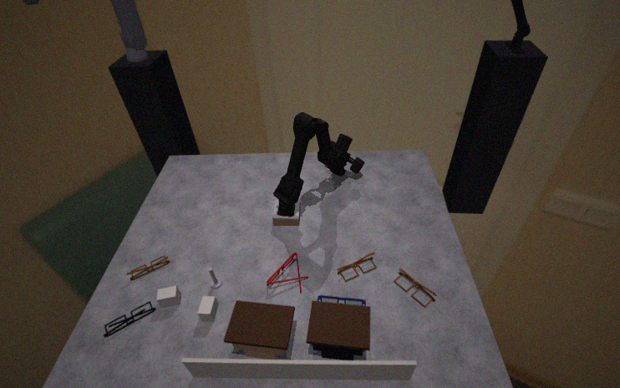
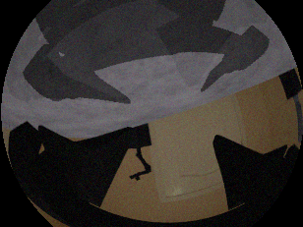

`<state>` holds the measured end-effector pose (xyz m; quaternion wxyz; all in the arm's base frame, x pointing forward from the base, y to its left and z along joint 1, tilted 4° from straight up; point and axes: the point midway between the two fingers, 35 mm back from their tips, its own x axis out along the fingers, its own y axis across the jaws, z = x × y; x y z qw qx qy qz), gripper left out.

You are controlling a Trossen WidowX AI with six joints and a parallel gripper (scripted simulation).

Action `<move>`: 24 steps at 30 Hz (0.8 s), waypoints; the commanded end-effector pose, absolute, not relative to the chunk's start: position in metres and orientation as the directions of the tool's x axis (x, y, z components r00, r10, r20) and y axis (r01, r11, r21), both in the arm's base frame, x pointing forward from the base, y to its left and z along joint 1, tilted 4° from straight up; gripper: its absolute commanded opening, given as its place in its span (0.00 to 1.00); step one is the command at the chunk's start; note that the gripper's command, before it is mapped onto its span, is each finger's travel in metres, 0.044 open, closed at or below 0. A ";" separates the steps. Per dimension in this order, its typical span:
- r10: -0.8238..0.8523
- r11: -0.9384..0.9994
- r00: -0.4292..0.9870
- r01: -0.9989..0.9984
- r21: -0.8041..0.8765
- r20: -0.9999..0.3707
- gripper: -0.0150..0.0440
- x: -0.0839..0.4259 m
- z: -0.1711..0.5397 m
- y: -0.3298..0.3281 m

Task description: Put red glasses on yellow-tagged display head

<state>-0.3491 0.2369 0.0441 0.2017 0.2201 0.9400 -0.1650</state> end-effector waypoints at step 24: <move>0.645 0.176 -0.374 0.921 -0.348 -0.667 0.59 -0.131 0.036 0.379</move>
